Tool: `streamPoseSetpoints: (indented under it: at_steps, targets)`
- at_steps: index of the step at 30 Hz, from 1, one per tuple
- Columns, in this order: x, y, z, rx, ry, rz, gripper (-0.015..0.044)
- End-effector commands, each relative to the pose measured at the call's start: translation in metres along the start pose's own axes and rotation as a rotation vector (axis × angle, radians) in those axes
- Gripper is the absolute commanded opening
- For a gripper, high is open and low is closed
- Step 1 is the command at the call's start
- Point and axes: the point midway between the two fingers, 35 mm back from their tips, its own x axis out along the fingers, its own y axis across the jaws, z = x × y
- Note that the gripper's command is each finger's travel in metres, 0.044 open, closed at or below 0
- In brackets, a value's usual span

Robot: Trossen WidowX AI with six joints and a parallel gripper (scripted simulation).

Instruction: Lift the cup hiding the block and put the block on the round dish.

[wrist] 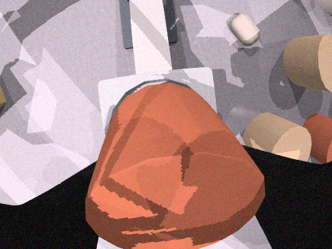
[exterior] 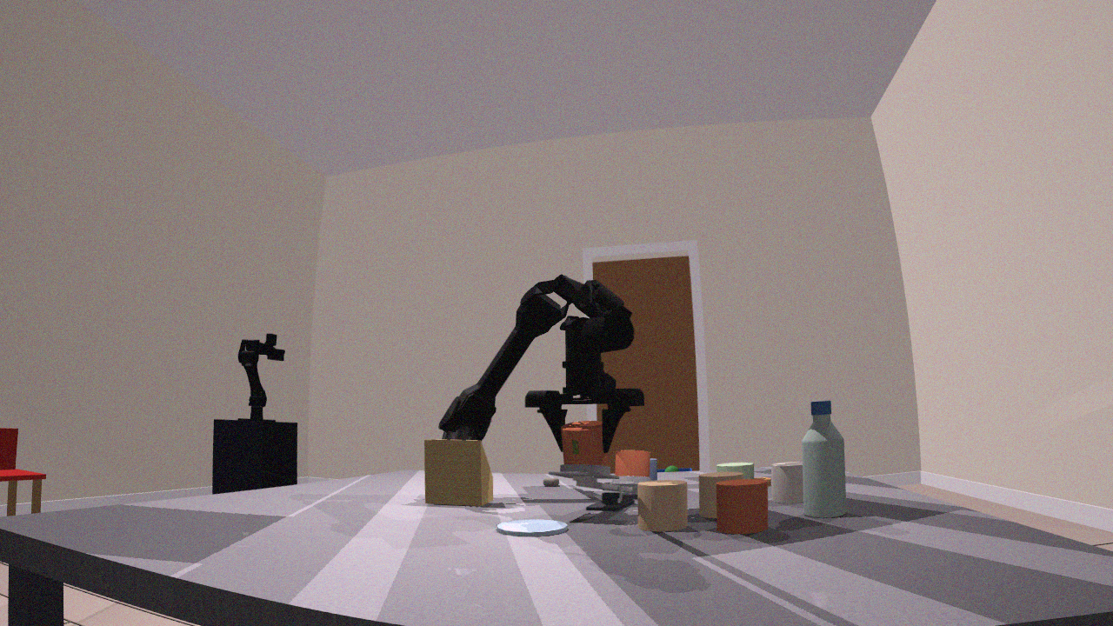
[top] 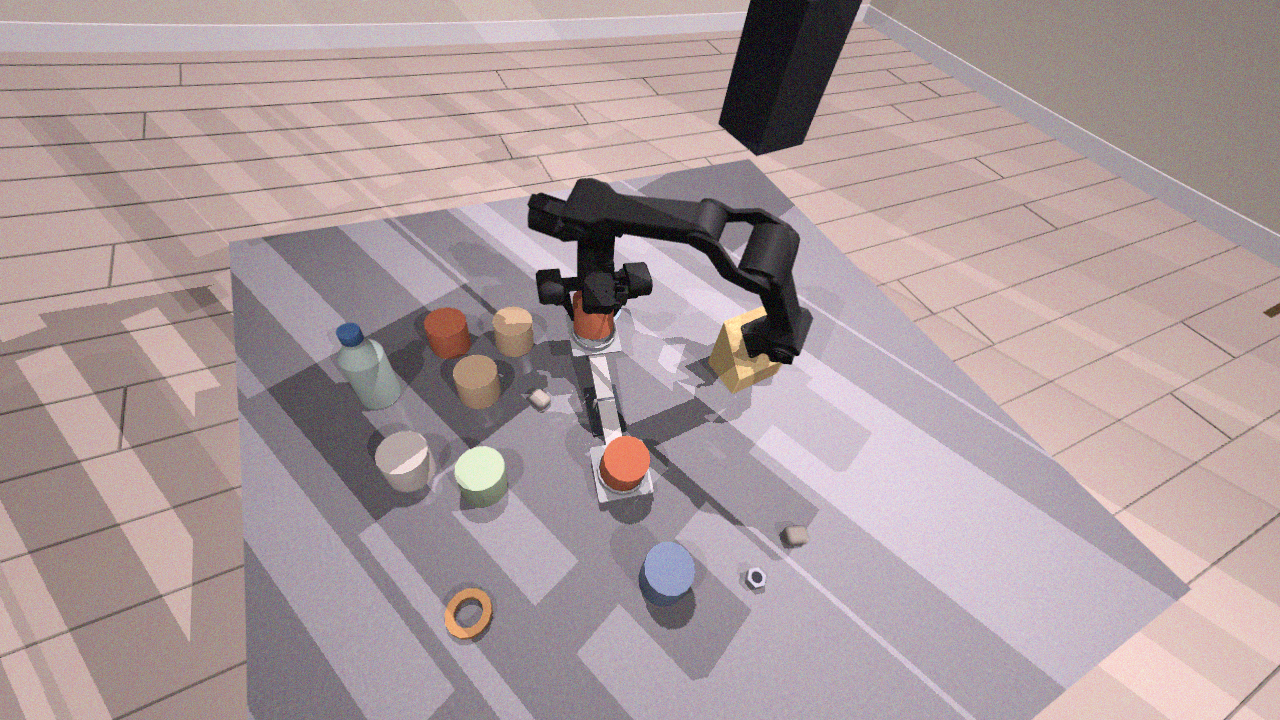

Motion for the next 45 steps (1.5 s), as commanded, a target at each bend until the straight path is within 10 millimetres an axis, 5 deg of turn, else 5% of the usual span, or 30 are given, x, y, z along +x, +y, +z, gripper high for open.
streamPoseSetpoints:
  at_steps: [1, 45]
  targets:
    - [-0.013, -0.003, -0.008, -0.01, 0.031, -0.021, 0.0]
    - [-0.069, 0.005, -0.004, -0.01, 0.03, -0.019, 0.0]
